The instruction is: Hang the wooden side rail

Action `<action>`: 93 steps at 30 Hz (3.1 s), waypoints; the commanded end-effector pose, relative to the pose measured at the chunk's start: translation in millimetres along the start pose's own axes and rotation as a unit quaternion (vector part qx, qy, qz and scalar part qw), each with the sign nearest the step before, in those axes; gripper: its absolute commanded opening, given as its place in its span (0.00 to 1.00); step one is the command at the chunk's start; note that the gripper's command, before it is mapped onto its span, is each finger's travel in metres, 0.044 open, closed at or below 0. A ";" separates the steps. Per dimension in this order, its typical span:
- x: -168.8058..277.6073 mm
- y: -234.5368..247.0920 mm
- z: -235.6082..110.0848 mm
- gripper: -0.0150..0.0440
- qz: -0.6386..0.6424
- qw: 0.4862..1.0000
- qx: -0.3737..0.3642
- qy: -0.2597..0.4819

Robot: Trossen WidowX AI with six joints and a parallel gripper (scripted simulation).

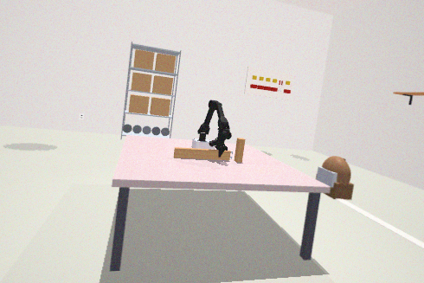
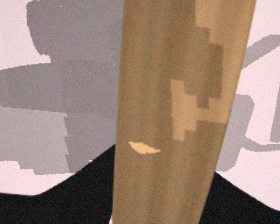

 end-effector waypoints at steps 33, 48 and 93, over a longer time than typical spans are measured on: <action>0.1 1.7 -9.9 0.25 0.000 1.000 -0.006 -0.001; 0.1 1.6 -12.4 0.25 0.000 1.000 -0.006 -0.001; 0.2 1.6 -19.9 0.25 0.000 1.000 -0.006 -0.001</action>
Point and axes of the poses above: the point midway between the two fingers, 35 mm back from their tips, its own z axis out along the fingers, its own y axis across the jaws, x = y × z, the point moved 8 cm from there along -z, back along the fingers, and after that the axes turned 6 degrees about z, right-handed, at the moved point
